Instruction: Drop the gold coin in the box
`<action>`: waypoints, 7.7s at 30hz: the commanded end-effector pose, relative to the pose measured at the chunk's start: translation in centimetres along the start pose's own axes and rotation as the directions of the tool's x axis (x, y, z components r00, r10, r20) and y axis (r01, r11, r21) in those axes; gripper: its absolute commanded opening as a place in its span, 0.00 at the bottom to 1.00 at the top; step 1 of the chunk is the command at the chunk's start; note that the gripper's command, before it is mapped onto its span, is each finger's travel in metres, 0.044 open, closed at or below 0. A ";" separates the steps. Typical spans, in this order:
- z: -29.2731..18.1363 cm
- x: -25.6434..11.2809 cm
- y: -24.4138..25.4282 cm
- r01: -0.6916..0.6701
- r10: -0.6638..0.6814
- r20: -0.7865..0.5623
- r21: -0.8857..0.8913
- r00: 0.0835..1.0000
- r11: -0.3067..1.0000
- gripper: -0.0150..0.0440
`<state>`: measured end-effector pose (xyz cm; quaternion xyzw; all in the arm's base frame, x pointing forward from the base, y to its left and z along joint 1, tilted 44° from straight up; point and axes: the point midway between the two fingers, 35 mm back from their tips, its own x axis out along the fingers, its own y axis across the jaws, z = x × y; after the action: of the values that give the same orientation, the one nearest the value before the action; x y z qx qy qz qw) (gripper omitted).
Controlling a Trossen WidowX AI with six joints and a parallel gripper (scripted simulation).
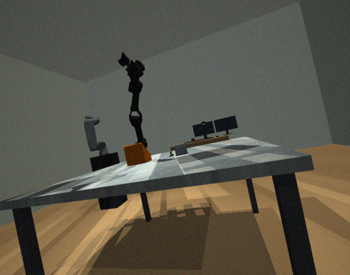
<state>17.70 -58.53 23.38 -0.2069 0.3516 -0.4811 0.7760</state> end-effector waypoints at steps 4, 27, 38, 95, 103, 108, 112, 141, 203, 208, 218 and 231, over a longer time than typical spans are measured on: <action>1.3 -1.6 -2.0 0.039 -0.036 0.039 -0.082 0.999 0.996 0.75; 5.7 -22.5 -24.8 0.712 -0.651 0.297 -0.382 0.698 0.589 0.53; 8.2 -36.3 -29.8 0.831 -0.833 0.396 -0.541 0.386 0.128 0.53; 23.0 -72.2 20.8 -0.767 0.643 0.685 -0.599 -0.341 0.230 0.53; 21.1 -66.0 28.2 -0.642 0.830 0.533 -0.696 -0.163 0.322 0.53; 17.8 -60.3 33.6 -0.513 0.944 0.327 -0.817 -0.039 0.262 0.53; 14.0 -55.7 36.7 -0.437 0.990 0.134 -0.889 0.029 0.134 0.53; -6.7 -47.5 40.3 -0.307 0.814 -0.457 -0.766 -0.358 -0.565 0.53; -9.7 -50.0 45.8 -0.306 0.814 -0.456 -0.767 -0.360 -0.564 0.25; -9.0 -49.4 45.0 -0.307 0.815 -0.457 -0.767 -0.356 -0.564 0.25; -7.8 -48.3 43.2 -0.308 0.816 -0.459 -0.766 -0.351 -0.564 0.25; -6.4 -47.2 40.4 -0.308 0.815 -0.460 -0.766 -0.352 -0.565 0.25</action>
<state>23.59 2.39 8.33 -0.2798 0.2727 0.6347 0.6667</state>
